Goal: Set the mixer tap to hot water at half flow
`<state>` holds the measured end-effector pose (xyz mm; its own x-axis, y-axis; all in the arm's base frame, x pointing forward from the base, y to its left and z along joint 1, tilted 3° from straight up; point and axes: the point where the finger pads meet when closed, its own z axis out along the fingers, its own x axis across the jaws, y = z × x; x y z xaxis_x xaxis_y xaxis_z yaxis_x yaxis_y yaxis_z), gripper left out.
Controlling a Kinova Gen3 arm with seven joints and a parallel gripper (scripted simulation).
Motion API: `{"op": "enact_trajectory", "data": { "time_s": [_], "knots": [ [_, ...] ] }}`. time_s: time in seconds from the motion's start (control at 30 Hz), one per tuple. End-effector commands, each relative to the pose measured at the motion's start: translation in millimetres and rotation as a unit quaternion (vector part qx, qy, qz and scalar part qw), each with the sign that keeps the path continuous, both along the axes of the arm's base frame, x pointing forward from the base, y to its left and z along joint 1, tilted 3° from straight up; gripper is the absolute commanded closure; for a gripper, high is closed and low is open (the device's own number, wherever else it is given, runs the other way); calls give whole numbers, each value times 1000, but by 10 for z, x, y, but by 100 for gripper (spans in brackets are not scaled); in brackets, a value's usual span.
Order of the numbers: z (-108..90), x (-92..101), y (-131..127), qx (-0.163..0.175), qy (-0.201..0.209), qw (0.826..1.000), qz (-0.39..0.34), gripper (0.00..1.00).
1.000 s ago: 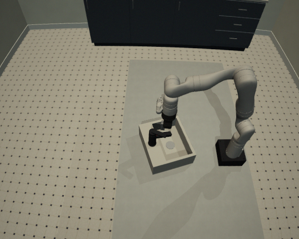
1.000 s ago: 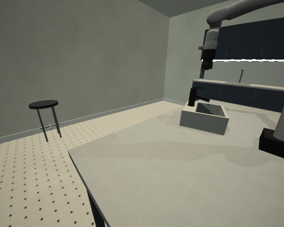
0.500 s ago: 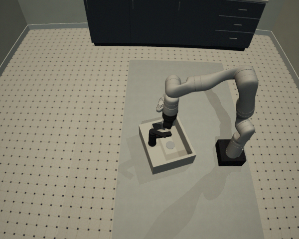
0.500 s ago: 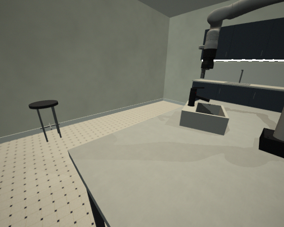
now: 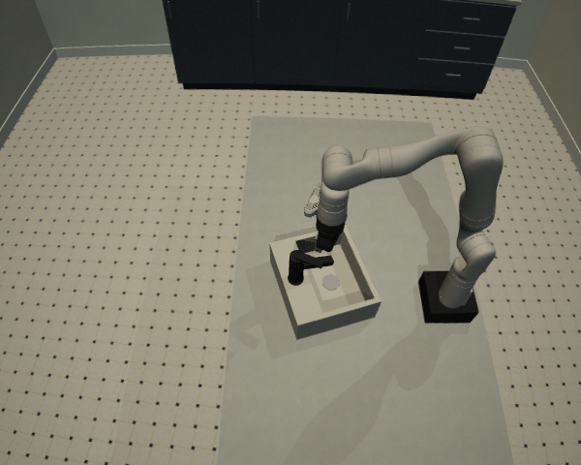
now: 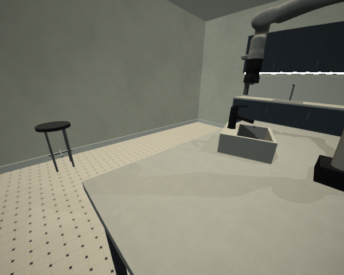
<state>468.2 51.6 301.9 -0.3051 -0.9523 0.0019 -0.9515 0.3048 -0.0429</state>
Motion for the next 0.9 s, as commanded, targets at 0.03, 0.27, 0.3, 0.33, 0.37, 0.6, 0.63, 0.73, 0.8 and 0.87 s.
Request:
{"op": "enact_trajectory", "data": {
  "time_s": [0.03,0.27,0.3,0.33,0.37,0.6,0.63,0.73,0.8,0.87],
  "knots": [
    [15,-1,14,3,-3,1000,-9,100],
    [15,-2,13,3,-3,1000,-11,100],
    [15,-3,13,3,-3,1000,-11,100],
    [15,-3,13,3,-3,1000,-11,100],
    [15,-3,13,3,-3,1000,-11,100],
    [15,-3,13,3,-3,1000,-11,0],
    [15,-3,13,3,-3,1000,-11,0],
    [15,-3,13,3,-3,1000,-11,0],
    [15,-3,13,3,-3,1000,-11,0],
    [15,-3,13,3,-3,1000,-11,0]
  ]
}}
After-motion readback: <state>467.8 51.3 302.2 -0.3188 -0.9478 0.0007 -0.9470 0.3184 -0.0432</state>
